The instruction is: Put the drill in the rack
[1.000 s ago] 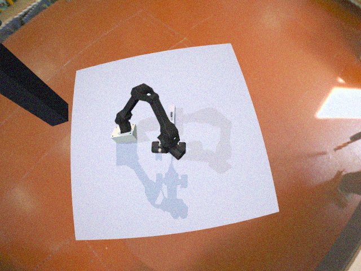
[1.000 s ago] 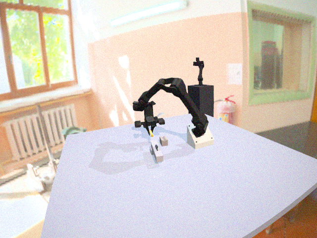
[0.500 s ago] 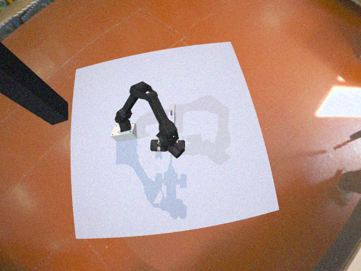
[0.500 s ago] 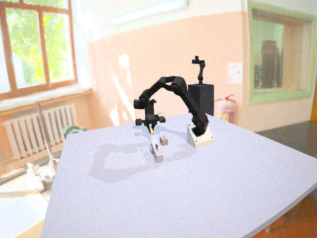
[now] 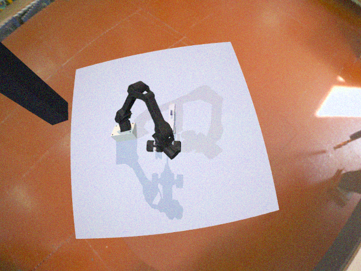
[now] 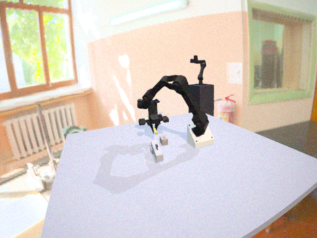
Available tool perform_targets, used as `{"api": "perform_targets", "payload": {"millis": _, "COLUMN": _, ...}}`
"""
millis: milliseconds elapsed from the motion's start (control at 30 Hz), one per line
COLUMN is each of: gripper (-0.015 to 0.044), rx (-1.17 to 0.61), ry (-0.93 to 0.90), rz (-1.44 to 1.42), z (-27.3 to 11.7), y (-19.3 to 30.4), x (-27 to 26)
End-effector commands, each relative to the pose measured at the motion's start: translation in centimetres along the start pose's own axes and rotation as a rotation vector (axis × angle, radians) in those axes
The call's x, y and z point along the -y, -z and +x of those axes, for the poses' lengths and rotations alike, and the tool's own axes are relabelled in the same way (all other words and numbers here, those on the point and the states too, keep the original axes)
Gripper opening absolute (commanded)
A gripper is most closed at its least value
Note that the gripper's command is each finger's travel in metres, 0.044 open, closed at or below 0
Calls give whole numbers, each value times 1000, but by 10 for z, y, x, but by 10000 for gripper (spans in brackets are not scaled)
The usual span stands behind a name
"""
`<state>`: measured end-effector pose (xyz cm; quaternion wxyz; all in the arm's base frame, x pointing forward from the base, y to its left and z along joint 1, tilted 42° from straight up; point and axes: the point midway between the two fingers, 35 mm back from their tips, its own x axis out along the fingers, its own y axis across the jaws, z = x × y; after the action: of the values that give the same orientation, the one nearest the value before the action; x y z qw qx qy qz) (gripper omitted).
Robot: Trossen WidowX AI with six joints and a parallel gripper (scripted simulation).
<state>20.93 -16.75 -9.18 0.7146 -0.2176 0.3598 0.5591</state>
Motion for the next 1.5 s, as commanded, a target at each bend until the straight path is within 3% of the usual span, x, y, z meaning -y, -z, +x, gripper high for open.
{"api": "perform_targets", "payload": {"millis": 0, "gripper": 0, "rx": -2, "ry": -3, "rz": -1, "z": 1, "y": 2, "x": -7}}
{"api": "perform_targets", "payload": {"millis": 1100, "gripper": 0, "rx": -4, "ry": -5, "rz": 1, "z": 5, "y": 11, "x": -53}}
{"api": "perform_targets", "payload": {"millis": 1467, "gripper": 0, "rx": -3, "ry": -5, "rz": 1, "z": 24, "y": 12, "x": -52}}
